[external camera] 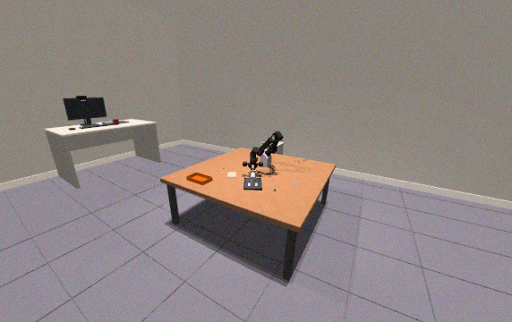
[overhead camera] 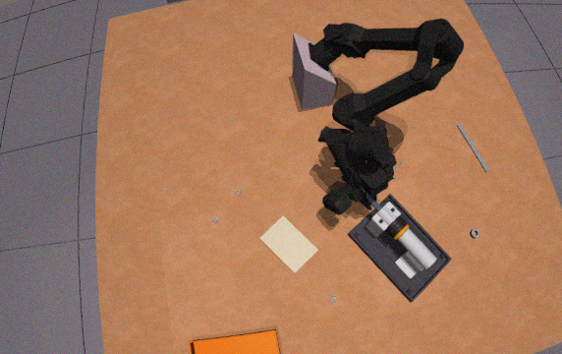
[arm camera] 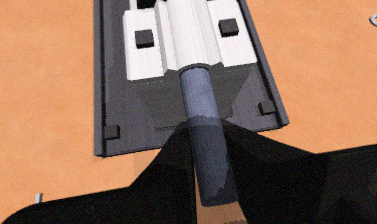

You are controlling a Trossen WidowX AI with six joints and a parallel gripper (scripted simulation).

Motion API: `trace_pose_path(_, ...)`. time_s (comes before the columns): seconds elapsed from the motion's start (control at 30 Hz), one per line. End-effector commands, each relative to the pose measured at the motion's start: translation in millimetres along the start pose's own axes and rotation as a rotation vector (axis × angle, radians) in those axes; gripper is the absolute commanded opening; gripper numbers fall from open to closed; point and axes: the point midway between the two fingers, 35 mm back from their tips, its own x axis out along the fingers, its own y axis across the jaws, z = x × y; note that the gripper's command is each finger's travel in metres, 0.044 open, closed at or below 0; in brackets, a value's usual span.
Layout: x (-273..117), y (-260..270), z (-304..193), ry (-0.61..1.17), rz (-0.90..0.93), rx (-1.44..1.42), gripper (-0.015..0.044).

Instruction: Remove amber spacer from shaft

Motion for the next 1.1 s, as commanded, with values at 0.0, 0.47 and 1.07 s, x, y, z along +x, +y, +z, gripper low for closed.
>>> trace_pose_path(0.0, -3.0, 0.5, -3.5, 0.002, 0.0, 0.003, 0.0)
trace_pose_path(0.47, -5.9, 0.5, -6.4, 0.002, 0.0, 0.003, 0.0)
trace_pose_path(1.07, -7.3, 0.5, -7.9, 0.002, 0.0, 0.003, 0.0)
